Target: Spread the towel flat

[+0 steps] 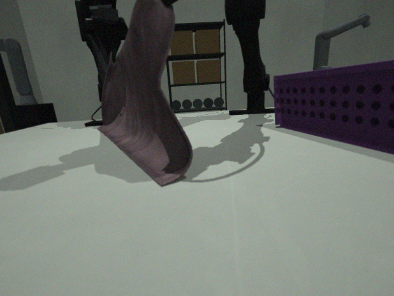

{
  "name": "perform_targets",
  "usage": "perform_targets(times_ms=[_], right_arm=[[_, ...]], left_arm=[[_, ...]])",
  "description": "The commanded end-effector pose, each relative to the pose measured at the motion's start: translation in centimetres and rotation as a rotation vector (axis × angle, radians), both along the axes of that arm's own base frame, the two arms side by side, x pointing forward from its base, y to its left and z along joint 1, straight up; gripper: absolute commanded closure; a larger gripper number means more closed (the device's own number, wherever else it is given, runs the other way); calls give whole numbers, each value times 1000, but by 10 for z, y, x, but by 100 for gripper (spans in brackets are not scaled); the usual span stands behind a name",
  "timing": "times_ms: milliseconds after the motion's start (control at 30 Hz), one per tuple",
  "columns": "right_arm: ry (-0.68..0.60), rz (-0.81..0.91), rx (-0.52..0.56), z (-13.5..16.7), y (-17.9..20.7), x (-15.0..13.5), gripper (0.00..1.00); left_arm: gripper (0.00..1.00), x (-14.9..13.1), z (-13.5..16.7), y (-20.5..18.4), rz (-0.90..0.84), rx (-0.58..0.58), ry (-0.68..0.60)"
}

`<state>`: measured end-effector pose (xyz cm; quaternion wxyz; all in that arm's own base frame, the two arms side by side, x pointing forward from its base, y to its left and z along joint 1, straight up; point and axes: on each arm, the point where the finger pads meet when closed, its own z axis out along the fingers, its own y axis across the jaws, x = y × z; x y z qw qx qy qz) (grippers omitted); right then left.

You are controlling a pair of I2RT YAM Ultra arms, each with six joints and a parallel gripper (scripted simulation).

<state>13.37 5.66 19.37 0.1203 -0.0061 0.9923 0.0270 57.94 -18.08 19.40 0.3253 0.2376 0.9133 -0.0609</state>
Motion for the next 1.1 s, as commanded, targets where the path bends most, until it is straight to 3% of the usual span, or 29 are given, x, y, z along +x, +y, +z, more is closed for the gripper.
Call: perform_targets(times_ms=[0, 133, 167, 333, 367, 467, 533, 567, 633, 667, 900, 1067], right_arm=[[56, 122, -45, 19, 11, -10, 100], [37, 218, -43, 24, 21, -12, 100], [18, 299, -40, 29, 32, -13, 100], [16, 309, -40, 29, 32, -13, 100], [-20, 403, -39, 38, 45, -10, 100], [-37, 493, -17, 42, 57, -13, 100], [-37, 493, -17, 42, 57, -13, 100], [-62, 565, -8, 46, 66, -14, 100], [-62, 565, -8, 46, 66, -14, 100], [-87, 631, 1, 50, 74, -15, 100], [-130, 689, 23, 58, 76, -19, 100], [-184, 787, 48, 64, 96, -14, 100]], left_arm=[[100, 19, 32, -9, 40, -63, -169], [100, 27, 37, -7, 63, -88, -214], [100, 29, 42, -22, 56, -114, -256], [100, 33, 42, -10, 76, -111, -257], [100, 34, 47, -28, 64, -136, -290], [100, 37, 51, -34, 71, -151, -310], [100, 40, 38, -35, 71, -144, -290], [100, 48, 52, -42, 77, -168, -335], [100, 51, 52, -33, 92, -166, -336], [100, 50, 56, -48, 83, -182, -353], [100, 57, 60, -40, 107, -192, -371], [100, 56, 66, -62, 95, -218, -398]])
